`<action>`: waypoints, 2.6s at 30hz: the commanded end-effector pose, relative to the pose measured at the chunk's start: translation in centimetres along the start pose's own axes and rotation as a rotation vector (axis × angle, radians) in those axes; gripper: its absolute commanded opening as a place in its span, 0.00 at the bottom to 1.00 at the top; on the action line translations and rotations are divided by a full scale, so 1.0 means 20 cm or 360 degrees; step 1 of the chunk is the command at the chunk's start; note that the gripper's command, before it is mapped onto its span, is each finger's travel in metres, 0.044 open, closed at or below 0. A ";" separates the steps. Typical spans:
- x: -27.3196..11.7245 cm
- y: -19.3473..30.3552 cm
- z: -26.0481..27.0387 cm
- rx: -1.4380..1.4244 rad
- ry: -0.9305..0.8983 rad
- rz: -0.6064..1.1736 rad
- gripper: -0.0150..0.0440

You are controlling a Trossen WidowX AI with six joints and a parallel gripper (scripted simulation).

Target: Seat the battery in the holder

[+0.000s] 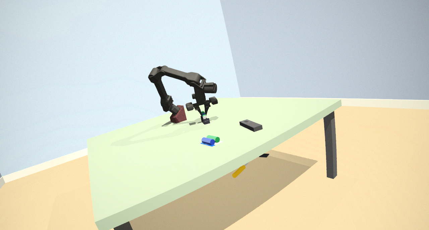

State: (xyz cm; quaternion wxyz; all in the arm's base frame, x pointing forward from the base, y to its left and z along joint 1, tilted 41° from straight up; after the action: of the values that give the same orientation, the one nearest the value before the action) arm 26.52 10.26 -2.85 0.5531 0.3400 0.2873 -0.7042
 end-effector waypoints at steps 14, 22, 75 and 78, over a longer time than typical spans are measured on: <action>0.04 0.05 0.00 -0.0003 0.0005 -0.0251 0.39; 0.06 0.07 0.01 -0.0002 0.0010 -0.0359 0.39; 0.07 0.15 0.00 -0.0015 -0.0016 -0.0172 0.39; 0.07 0.15 -0.01 -0.0017 -0.0018 -0.0142 0.39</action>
State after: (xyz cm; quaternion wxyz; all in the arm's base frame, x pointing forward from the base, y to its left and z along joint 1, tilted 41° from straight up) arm 28.79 8.89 -4.05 0.5120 0.3120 0.3089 -0.7383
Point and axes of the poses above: the point midway between the two fingers, 35 mm back from their tips, its own x axis out along the fingers, its own z axis across the jaws, y = z × x, the point moved 1 cm from there along -x, back along the fingers, and after that the axes turned 3 degrees about -x, right-handed, at the moved point
